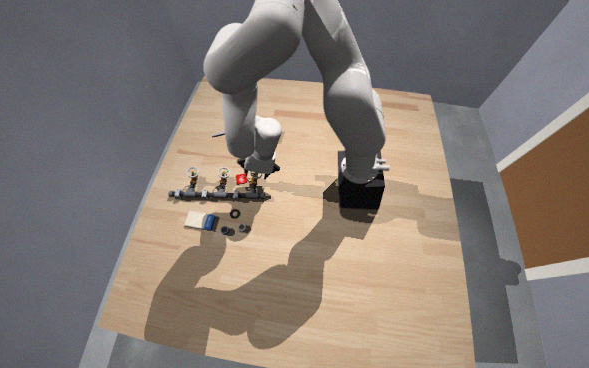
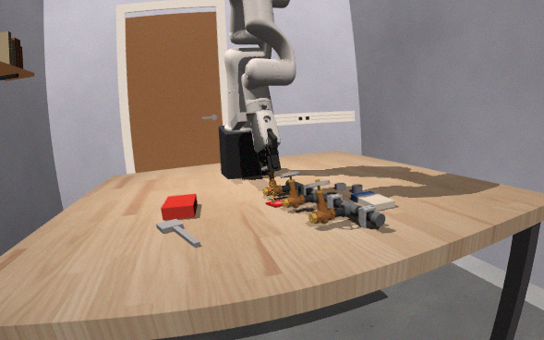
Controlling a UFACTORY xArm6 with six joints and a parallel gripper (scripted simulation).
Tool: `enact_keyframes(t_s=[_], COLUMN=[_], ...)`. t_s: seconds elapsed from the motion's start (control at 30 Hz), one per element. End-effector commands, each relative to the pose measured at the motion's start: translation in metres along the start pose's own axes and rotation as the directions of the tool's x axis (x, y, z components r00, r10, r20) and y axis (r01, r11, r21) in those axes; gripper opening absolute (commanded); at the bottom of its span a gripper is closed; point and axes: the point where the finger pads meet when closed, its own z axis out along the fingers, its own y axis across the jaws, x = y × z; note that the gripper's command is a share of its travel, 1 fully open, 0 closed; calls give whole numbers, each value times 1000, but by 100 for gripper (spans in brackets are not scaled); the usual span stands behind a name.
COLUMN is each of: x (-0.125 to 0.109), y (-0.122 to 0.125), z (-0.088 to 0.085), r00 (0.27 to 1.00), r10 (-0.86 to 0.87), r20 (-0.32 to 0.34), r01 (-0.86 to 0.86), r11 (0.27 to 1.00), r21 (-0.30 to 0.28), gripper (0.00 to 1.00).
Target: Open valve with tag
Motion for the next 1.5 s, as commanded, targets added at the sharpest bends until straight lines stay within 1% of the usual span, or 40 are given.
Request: enact_keyframes(t_s=[0.0,0.93,1.13,1.2,1.33,1.47], x=[0,0,0,0,0,0], y=[-1,-1,-1,-1,-1,-1], z=[0,0,0,0,0,0], r00=[1000,1000,995,995,981,944], r10=[0,-17,-95,-95,-194,-331], r20=[1,1,1,1,1,0], r01=[0,17,95,95,194,331], r11=[1000,1000,995,995,981,944], r21=[2,2,2,2,2,2], gripper=[0,0,0,0,0,0])
